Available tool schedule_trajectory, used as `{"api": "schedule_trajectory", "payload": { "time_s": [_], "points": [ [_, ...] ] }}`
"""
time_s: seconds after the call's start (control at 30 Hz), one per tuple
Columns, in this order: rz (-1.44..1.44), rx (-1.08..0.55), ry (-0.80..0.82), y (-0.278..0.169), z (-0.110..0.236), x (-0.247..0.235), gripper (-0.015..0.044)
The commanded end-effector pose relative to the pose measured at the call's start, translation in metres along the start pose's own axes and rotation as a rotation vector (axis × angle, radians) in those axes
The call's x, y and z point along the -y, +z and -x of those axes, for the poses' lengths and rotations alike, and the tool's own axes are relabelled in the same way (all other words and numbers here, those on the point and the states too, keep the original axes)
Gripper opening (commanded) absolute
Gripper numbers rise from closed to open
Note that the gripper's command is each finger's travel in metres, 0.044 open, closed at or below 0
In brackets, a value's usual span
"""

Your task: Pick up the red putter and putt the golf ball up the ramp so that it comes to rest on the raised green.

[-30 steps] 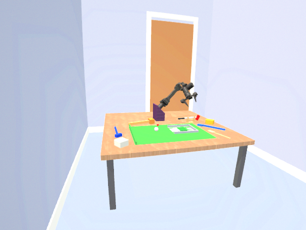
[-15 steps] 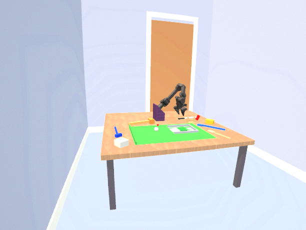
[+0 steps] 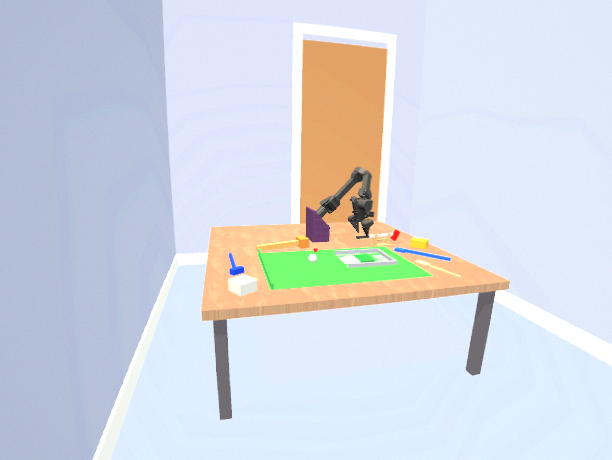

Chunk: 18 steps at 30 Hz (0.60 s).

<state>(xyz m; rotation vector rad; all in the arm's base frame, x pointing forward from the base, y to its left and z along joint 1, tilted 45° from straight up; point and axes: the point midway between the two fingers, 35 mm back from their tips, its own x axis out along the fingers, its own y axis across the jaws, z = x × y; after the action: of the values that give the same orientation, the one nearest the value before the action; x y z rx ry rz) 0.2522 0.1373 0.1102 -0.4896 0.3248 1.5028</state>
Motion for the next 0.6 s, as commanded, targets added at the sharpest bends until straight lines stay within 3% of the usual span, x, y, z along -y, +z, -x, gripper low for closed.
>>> {"api": "schedule_trajectory", "payload": {
  "time_s": [0.0,0.57],
  "points": [
    [-0.009,0.002,0.002,-0.003,-0.006,-0.001,0.044],
    [-0.009,0.003,0.002,-0.01,-0.035,-0.001,0.044]
  ]
}}
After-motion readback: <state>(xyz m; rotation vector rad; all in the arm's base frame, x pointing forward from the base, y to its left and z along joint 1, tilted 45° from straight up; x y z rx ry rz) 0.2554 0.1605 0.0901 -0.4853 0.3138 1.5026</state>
